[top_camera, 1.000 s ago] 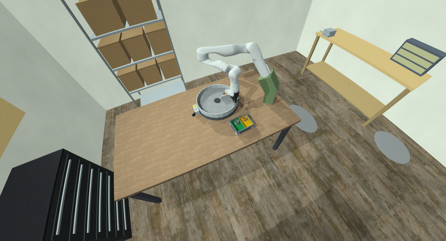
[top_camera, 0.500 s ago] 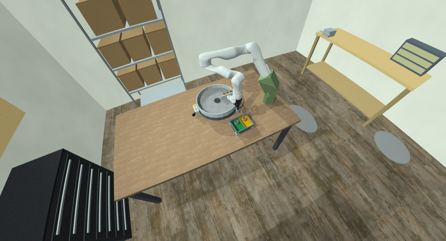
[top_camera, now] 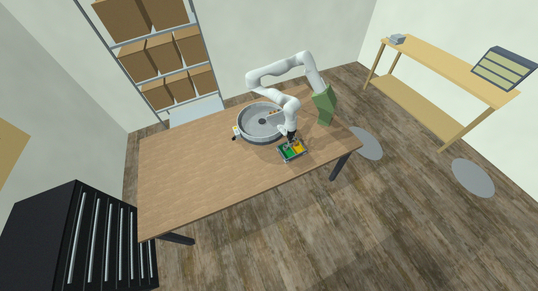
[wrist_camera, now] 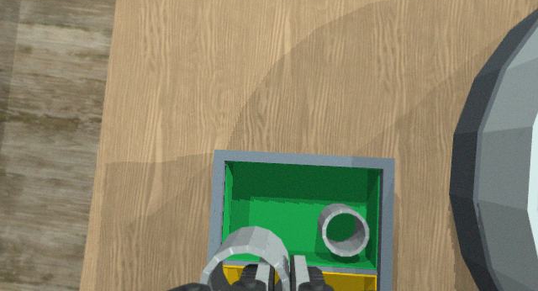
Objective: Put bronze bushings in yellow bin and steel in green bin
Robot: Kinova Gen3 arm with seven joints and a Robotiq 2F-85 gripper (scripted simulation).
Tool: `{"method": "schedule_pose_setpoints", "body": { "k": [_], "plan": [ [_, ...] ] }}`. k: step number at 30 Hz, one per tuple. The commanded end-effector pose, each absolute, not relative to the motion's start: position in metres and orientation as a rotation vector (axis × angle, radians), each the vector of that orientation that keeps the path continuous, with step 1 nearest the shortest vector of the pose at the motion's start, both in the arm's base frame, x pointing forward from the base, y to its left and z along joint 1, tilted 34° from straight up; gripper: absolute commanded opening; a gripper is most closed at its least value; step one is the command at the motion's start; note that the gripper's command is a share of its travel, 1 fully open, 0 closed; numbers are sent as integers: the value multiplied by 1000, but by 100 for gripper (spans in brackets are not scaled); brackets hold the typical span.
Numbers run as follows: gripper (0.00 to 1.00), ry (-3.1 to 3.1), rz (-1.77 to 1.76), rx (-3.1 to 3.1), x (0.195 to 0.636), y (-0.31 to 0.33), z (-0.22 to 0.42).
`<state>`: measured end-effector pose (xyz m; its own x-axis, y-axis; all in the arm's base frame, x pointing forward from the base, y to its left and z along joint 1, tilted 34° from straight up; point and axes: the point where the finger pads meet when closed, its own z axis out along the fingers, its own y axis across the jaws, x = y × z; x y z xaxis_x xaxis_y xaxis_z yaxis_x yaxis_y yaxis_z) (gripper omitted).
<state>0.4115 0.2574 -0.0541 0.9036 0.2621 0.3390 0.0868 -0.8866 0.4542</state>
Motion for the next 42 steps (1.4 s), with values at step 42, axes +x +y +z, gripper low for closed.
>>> {"method": "schedule_pose_setpoints", "body": {
  "k": [42],
  "plan": [
    [0, 268, 547, 2631, 426, 247, -97]
  ]
}}
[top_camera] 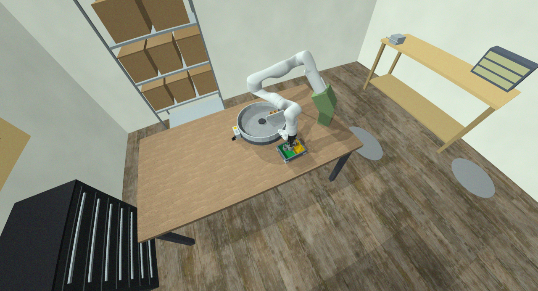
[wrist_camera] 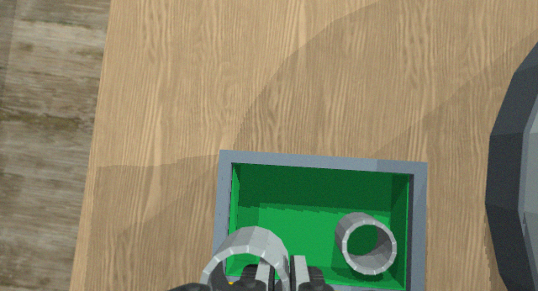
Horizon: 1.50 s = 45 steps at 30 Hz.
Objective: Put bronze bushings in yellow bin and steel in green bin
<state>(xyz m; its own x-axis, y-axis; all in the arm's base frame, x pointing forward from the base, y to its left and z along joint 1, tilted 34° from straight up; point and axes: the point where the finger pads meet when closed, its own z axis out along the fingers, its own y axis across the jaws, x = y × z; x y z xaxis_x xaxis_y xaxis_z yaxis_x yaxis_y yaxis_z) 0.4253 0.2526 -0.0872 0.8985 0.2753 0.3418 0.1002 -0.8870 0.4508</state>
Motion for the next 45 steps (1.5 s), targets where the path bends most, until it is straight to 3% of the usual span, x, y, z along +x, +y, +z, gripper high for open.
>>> {"method": "schedule_pose_setpoints", "body": {
  "k": [1, 18, 45],
  "plan": [
    [0, 268, 547, 2631, 426, 247, -97],
    [0, 268, 547, 2631, 446, 229, -135],
    [0, 268, 547, 2631, 451, 225, -145]
  ]
}}
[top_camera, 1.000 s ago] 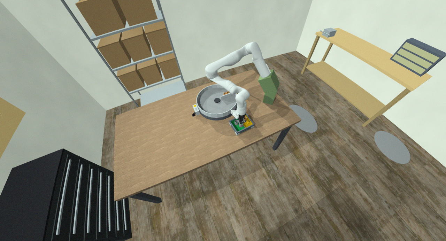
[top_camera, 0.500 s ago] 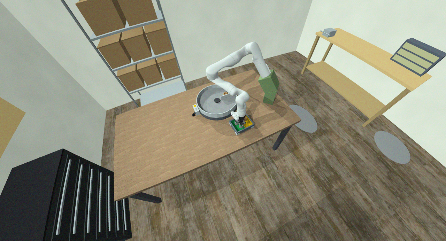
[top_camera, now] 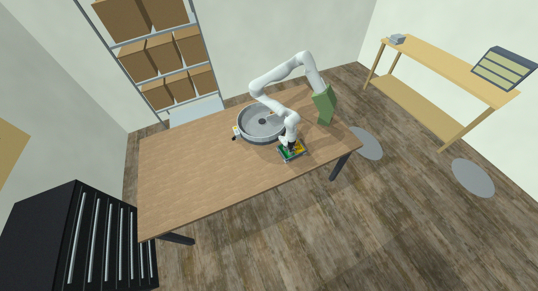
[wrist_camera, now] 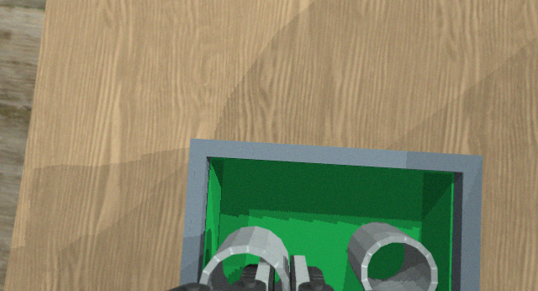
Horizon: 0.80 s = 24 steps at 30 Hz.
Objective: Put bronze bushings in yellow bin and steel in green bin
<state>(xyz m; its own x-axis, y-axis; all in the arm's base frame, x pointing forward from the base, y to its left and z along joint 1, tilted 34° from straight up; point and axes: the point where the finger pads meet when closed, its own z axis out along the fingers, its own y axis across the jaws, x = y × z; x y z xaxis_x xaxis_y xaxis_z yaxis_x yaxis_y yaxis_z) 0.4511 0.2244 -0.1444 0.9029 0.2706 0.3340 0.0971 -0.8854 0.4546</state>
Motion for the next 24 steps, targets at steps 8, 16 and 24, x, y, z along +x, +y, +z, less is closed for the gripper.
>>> {"method": "schedule_pose_setpoints", "body": {
  "k": [8, 16, 24],
  "plan": [
    [0, 268, 547, 2631, 452, 224, -147],
    [0, 268, 547, 2631, 453, 222, -150],
    [0, 268, 547, 2631, 456, 220, -155]
  ]
}}
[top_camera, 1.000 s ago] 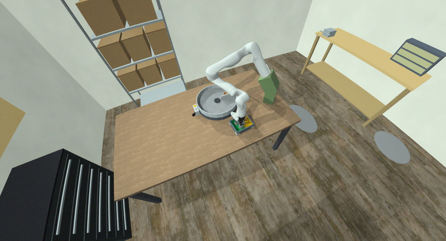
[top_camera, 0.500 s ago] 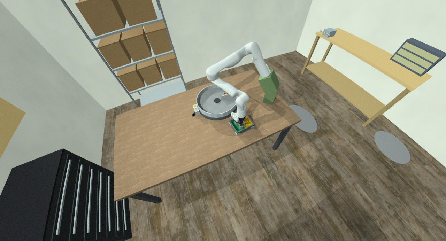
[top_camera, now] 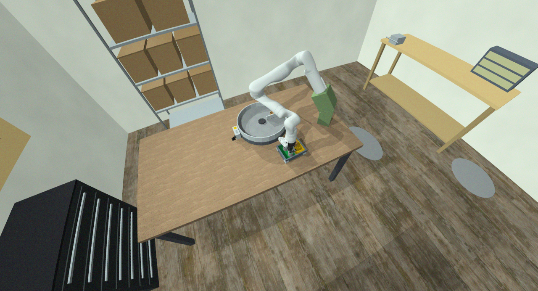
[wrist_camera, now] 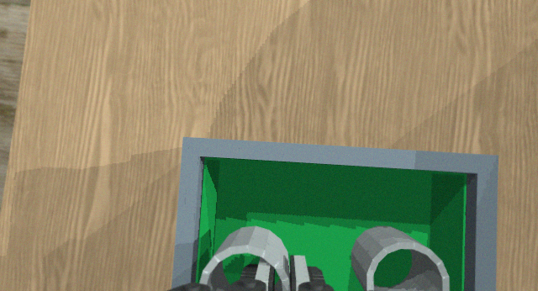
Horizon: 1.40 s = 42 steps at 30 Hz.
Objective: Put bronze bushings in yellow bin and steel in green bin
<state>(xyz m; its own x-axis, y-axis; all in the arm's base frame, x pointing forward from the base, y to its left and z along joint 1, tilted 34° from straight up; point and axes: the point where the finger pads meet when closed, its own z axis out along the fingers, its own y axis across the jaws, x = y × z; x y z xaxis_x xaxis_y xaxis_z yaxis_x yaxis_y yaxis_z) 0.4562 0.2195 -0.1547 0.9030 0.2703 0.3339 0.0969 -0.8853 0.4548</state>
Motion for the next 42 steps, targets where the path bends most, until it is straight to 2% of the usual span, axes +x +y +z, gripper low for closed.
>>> {"method": "schedule_pose_setpoints", "body": {
  "k": [1, 42],
  "plan": [
    [0, 268, 547, 2631, 456, 220, -155],
    [0, 268, 547, 2631, 465, 211, -174]
  ]
}}
